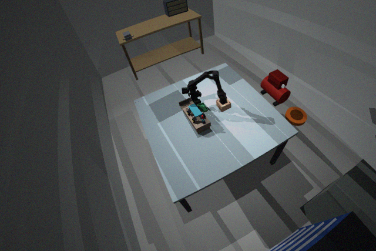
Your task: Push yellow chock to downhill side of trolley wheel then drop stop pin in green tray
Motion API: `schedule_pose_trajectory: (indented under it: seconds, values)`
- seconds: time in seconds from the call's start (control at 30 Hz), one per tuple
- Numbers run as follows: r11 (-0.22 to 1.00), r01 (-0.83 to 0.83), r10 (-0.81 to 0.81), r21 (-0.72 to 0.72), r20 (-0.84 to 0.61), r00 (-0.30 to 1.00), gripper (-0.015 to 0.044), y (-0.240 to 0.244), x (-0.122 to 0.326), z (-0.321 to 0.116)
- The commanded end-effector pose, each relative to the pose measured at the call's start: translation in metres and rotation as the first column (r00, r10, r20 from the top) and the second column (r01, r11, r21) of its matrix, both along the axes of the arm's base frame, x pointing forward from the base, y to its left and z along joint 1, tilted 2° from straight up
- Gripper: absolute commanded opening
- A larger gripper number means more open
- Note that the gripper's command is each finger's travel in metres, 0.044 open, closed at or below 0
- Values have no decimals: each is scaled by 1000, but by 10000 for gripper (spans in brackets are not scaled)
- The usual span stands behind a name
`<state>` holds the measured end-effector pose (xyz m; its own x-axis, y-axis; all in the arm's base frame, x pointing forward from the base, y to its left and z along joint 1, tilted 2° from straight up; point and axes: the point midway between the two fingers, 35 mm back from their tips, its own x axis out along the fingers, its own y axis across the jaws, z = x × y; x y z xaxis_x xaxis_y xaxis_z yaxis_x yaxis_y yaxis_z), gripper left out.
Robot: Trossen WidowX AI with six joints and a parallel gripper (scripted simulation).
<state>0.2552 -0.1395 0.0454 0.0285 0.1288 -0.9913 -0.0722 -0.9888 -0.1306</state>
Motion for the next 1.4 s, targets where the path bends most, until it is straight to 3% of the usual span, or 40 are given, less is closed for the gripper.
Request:
schedule_pose_trajectory:
  seconds: [0.0, 0.07, 0.8, 0.93, 1.0, 1.07, 1.37]
  values:
    - [1000, -1, 1, 1, 0, 1000, 157, 0, 0, 0]
    - [1000, -1, 1, 1, 0, 1000, 190, 0, 0, 0]
    - [1000, -2, 2, 9, 5, 1000, 190, -9, -2, 60]
    - [1000, 3, -3, 10, -7, 1000, 295, -9, -3, 50]
    - [1000, -13, 13, -4, 27, 1000, 242, -9, 2, 56]
    - [997, -58, 64, -47, 118, 991, 190, -8, 16, 71]
    - [850, -522, 524, -62, 189, 831, 190, 60, 47, 87]
